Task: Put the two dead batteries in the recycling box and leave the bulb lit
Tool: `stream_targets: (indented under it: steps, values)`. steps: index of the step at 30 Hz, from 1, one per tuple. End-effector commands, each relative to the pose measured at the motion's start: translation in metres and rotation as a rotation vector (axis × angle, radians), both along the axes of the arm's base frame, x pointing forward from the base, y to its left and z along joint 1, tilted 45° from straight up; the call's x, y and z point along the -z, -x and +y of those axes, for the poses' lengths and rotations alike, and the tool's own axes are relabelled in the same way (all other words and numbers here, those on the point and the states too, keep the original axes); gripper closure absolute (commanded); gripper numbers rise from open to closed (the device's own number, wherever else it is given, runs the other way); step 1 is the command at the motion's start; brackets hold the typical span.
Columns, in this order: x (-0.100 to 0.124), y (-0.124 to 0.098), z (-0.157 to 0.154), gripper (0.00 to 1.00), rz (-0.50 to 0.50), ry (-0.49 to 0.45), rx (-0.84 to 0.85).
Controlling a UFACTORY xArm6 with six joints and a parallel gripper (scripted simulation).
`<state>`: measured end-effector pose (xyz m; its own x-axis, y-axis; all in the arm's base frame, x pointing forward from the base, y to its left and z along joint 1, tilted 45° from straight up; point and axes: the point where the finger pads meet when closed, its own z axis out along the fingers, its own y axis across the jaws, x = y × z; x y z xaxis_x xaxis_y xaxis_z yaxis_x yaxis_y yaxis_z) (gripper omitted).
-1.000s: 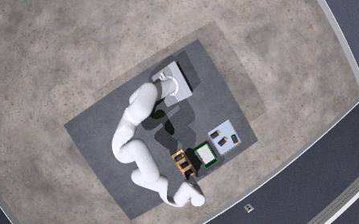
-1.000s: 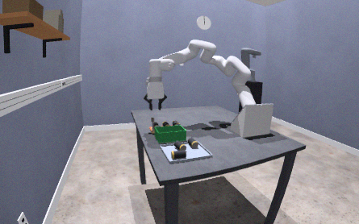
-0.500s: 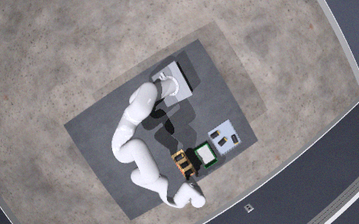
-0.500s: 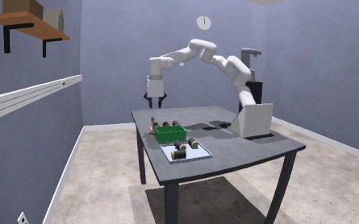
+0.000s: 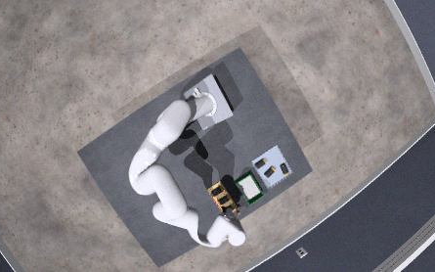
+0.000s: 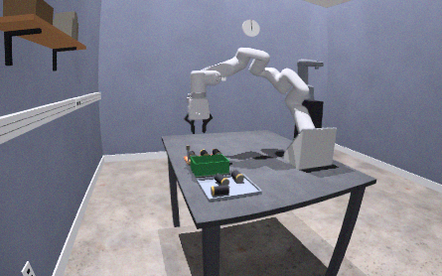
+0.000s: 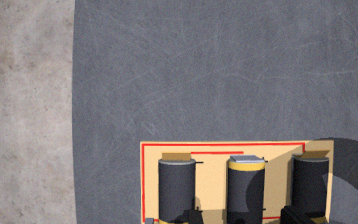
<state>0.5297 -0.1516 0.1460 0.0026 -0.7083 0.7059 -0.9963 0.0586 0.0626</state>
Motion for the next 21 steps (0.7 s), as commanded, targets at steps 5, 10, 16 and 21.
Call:
stream_targets:
  steps: [5,10,16,21]
  values:
    - [-0.001,0.066,0.01,0.49,-0.011,0.0,-0.008]
    - [-0.001,0.092,0.013,0.49,-0.011,0.0,-0.008]
    - [-0.001,0.094,0.013,0.49,-0.011,0.0,-0.008]
    - [-0.001,0.094,0.013,0.49,-0.012,0.0,-0.007]
